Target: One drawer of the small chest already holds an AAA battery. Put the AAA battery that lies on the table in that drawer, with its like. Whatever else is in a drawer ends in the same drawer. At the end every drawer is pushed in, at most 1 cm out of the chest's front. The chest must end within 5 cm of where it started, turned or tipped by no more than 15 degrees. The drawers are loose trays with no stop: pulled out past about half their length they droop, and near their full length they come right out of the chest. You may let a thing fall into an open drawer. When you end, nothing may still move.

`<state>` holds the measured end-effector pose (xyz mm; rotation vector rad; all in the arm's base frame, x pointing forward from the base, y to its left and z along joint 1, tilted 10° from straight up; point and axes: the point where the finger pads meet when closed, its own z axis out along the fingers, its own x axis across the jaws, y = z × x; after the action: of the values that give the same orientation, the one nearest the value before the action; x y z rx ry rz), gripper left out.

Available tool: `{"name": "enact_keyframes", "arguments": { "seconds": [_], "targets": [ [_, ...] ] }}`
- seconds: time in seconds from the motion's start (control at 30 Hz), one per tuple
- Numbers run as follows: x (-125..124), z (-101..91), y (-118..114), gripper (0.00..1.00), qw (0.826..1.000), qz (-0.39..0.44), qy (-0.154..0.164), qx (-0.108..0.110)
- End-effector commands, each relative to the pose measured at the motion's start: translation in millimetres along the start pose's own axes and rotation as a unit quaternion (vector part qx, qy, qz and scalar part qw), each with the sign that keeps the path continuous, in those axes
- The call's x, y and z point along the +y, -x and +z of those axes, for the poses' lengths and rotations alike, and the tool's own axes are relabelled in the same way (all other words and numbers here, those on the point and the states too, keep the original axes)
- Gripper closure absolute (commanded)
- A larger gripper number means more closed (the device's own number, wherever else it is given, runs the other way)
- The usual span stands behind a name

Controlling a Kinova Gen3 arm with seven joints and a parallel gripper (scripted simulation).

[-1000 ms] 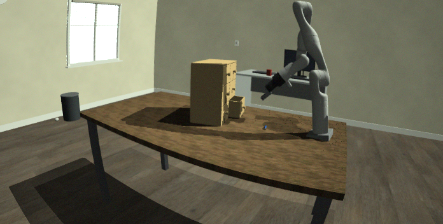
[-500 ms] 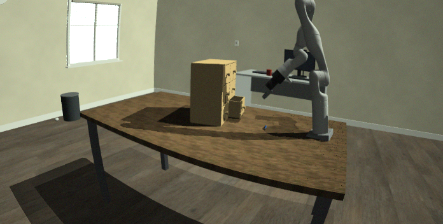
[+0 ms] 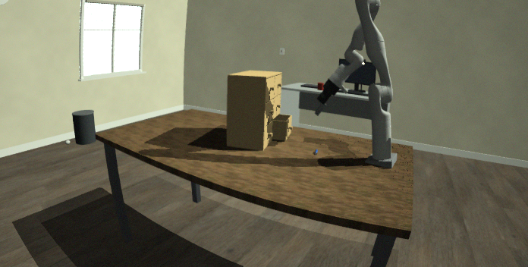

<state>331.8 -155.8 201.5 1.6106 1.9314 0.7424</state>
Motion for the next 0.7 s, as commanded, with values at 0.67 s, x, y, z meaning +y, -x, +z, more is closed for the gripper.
{"name": "enact_keyframes", "arguments": {
  "seconds": [0.67],
  "targets": [
    [6, -29.7, 1, 0.33, 0.996, -0.005, -0.094, -0.006]
  ]
}}
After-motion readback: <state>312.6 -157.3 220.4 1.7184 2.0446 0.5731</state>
